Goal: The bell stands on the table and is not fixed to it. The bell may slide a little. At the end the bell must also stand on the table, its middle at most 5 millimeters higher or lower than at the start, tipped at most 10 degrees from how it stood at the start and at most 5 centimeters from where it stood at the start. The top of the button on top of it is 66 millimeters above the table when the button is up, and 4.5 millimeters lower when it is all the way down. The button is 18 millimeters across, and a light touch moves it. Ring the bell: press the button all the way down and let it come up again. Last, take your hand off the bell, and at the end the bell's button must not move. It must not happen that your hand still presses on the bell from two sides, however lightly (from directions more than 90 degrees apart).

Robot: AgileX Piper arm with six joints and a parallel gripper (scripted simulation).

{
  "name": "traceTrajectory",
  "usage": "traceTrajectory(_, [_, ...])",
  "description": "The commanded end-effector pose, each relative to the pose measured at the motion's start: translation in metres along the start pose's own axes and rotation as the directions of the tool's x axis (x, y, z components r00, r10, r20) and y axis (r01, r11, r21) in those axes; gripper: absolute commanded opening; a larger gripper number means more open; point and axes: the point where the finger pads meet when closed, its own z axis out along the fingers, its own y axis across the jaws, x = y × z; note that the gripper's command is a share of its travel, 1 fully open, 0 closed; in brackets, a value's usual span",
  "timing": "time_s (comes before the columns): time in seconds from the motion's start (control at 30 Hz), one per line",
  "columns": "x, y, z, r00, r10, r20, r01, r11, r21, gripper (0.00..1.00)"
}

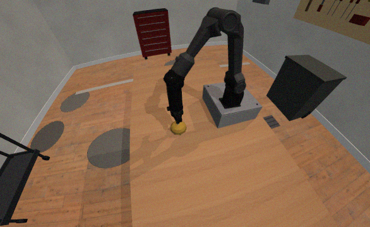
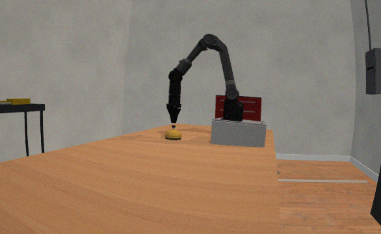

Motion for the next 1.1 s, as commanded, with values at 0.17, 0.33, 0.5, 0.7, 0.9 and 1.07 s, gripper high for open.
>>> traceTrajectory(0.17, [-0.001,0.001,-0.02,1.0,-0.001,0.004,0.001,1.0,-0.001,0.0])
traceTrajectory(0.33, [-0.001,0.001,-0.028,1.0,-0.001,0.004,0.001,1.0,-0.001,0.0])
traceTrajectory(0.5, [-0.001,0.0,-0.041,1.0,-0.001,0.004,0.001,1.0,-0.001,0.0])
traceTrajectory(0.7, [-0.001,0.0,-0.05,1.0,-0.001,0.003,0.001,1.0,-0.001,0.0])
traceTrajectory(0.9, [-0.001,0.0,-0.052,1.0,-0.001,0.003,0.001,1.0,-0.001,0.0])
traceTrajectory(1.07, [0.0,0.0,-0.052,1.0,-0.001,0.001,0.001,1.0,-0.001,0.0])
